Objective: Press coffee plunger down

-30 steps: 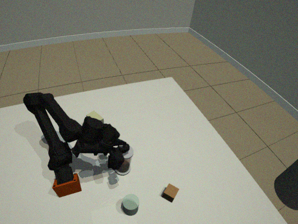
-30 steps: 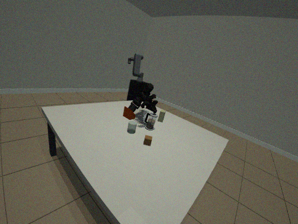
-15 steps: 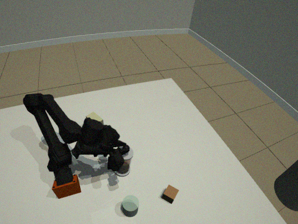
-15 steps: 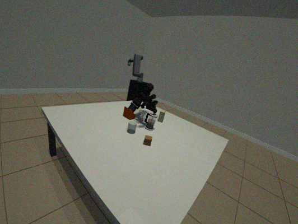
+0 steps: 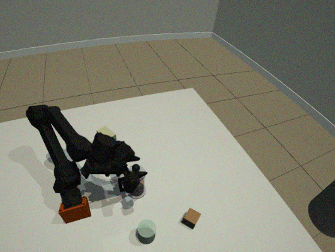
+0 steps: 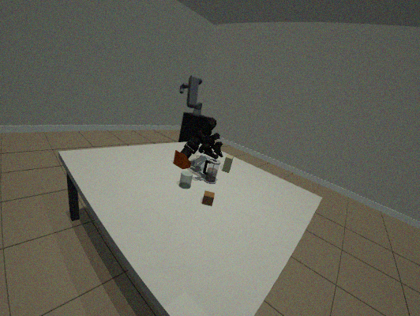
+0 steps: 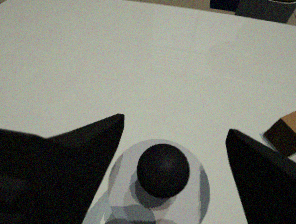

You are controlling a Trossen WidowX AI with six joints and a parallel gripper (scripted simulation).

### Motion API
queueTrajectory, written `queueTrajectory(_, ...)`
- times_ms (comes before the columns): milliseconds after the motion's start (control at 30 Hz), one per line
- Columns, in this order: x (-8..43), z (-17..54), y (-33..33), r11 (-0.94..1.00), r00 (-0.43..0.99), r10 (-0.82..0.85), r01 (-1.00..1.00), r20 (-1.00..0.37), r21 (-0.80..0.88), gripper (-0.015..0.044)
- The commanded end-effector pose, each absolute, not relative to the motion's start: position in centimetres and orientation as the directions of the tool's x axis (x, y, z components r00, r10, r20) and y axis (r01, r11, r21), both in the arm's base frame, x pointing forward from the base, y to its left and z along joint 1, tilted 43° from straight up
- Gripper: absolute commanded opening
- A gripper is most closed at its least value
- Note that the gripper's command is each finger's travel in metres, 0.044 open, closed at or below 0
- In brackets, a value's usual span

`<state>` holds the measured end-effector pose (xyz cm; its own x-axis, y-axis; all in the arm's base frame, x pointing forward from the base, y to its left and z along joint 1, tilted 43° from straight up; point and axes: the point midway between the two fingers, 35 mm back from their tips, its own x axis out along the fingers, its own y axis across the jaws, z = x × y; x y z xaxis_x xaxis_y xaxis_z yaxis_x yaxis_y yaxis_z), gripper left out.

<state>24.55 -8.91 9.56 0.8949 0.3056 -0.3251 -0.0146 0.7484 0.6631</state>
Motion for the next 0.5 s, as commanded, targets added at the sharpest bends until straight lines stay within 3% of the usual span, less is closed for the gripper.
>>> queueTrajectory(0,24.5,9.5,-8.9,0.751,0.895,0.303,-0.013,-0.328,0.661,0.0431)
queueTrajectory(467,22.4,14.9,-13.6,0.745,0.886,0.316,-0.011,-0.339,0.667,0.044)
